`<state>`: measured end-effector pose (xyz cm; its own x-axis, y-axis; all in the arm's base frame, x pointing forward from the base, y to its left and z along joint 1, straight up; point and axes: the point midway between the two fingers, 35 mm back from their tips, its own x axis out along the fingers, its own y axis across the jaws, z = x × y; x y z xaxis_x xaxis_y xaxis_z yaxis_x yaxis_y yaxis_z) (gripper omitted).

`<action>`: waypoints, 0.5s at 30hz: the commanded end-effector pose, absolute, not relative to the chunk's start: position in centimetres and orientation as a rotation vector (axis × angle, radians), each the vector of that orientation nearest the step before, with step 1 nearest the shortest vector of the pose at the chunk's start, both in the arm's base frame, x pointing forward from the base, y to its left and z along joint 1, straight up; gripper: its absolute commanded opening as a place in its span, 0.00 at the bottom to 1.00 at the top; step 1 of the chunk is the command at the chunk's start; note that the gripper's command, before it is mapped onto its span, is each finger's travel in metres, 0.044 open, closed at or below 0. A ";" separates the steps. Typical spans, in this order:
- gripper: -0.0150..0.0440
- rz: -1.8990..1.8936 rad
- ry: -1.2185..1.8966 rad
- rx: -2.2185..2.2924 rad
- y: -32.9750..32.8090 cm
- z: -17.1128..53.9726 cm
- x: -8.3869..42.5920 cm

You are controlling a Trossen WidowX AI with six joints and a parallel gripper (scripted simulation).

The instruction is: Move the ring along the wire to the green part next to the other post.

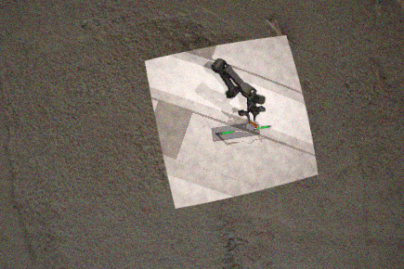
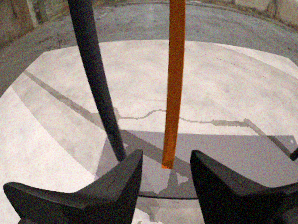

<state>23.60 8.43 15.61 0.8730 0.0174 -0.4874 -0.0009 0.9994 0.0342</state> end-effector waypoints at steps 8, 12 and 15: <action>0.53 0.004 0.503 0.041 8.1 16.6 22.1; 0.53 0.004 0.503 0.041 8.1 16.6 22.1; 0.53 0.004 0.503 0.041 8.1 16.6 22.1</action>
<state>22.11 8.21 16.56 0.8761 0.0185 -0.4818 0.0000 0.9993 0.0384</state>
